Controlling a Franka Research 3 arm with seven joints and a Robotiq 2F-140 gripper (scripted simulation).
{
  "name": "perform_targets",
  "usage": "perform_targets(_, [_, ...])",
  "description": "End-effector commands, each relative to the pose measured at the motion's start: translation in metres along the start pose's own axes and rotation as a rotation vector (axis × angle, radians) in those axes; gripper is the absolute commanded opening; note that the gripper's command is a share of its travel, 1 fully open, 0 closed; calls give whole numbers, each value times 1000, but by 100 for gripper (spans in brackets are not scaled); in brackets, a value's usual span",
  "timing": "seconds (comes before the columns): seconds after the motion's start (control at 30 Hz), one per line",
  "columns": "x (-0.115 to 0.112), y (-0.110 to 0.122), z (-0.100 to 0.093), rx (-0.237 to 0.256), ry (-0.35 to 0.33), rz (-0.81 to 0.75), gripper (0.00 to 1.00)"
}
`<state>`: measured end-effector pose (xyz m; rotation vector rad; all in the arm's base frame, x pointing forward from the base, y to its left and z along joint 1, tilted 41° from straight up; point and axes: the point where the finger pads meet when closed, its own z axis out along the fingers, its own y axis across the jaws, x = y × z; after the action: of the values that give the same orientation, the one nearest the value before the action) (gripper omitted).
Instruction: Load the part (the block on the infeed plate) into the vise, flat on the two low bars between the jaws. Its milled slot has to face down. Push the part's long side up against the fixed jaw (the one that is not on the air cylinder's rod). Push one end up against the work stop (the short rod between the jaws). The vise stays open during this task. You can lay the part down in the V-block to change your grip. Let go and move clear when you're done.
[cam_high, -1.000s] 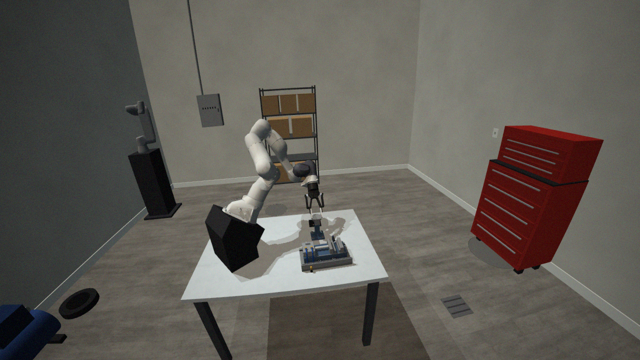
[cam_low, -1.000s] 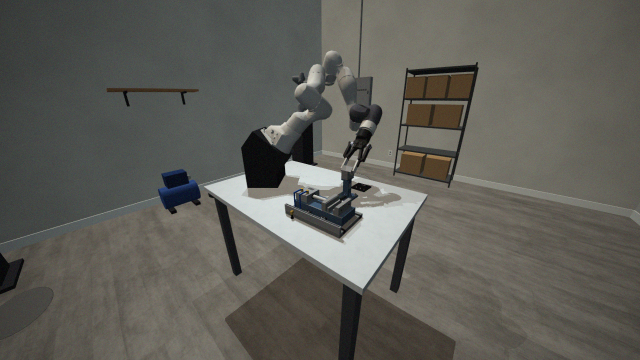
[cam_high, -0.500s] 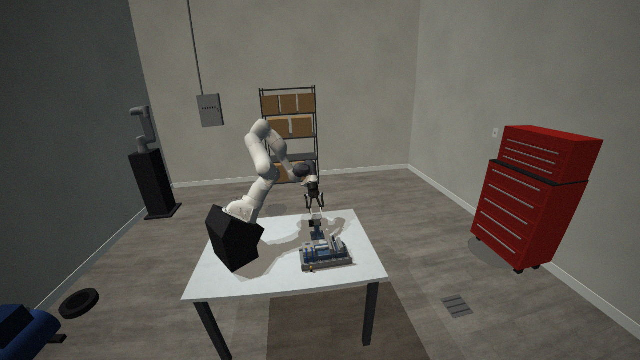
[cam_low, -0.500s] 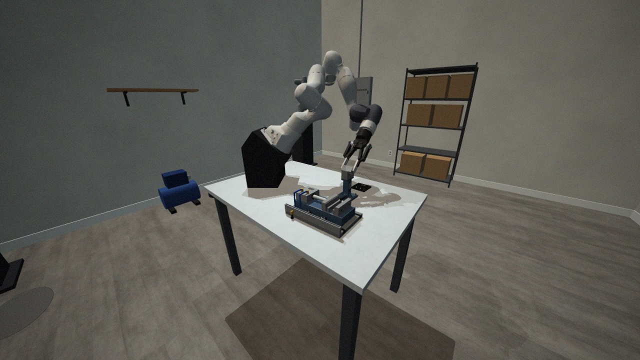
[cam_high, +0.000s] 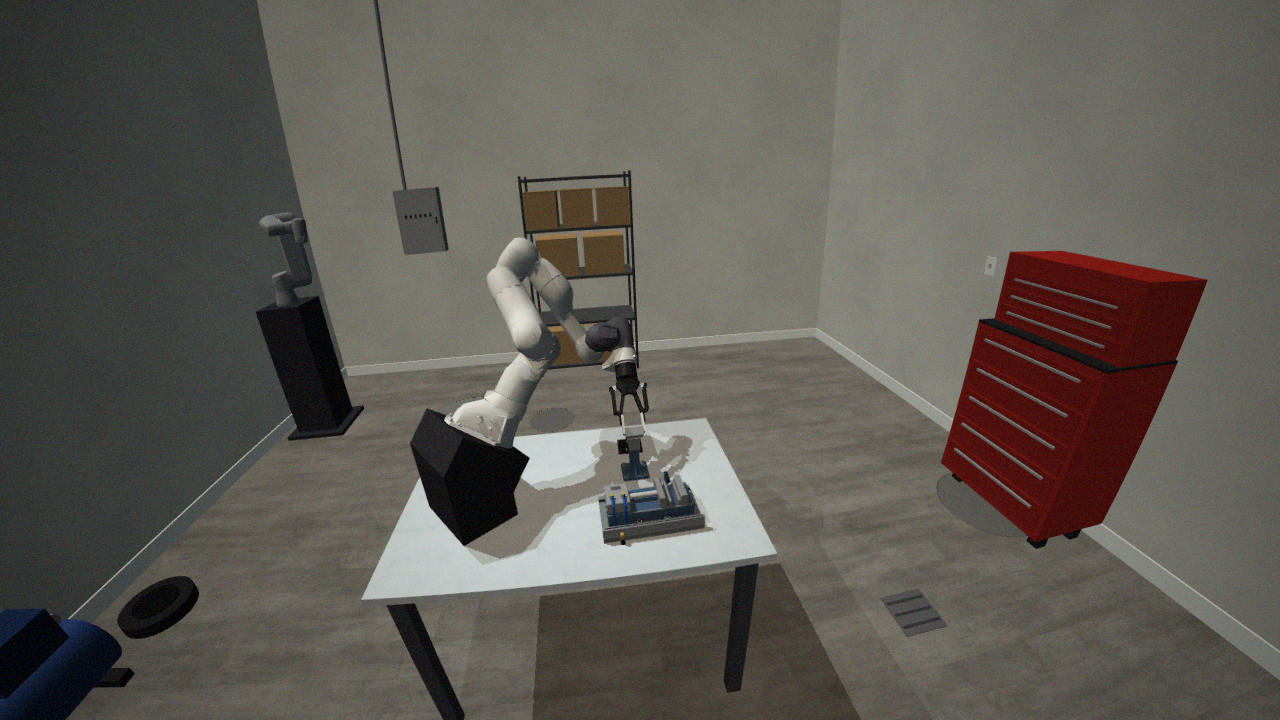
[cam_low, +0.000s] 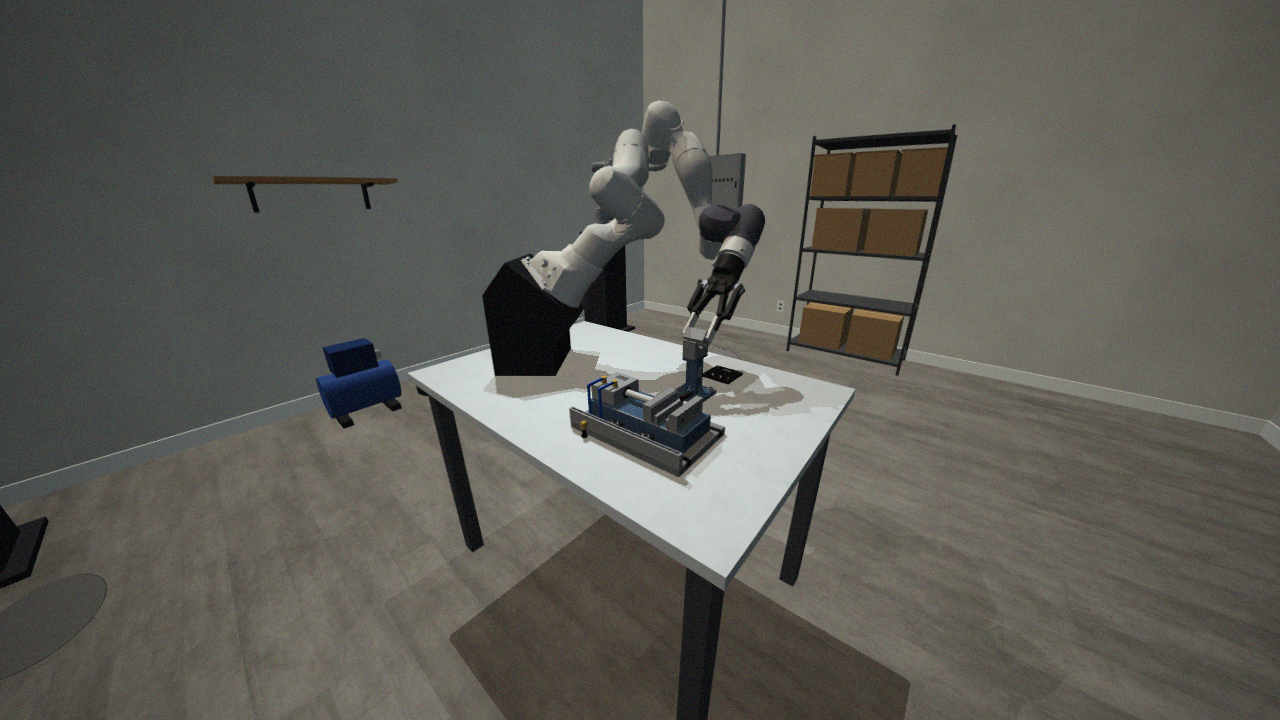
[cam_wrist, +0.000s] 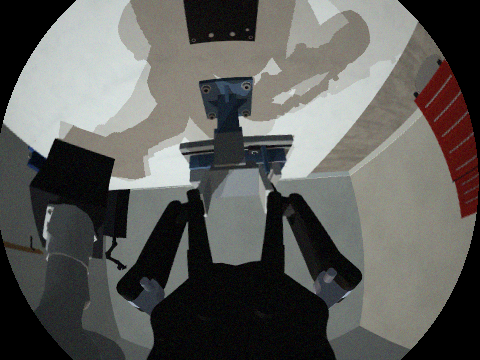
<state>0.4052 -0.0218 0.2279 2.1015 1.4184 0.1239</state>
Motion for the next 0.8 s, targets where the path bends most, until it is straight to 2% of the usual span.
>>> perform_targets(0.0, [-5,-2,-2,6,-6,-11,0])
perform_targets(0.77, [-29,-2,-26,6,-6,-11,0])
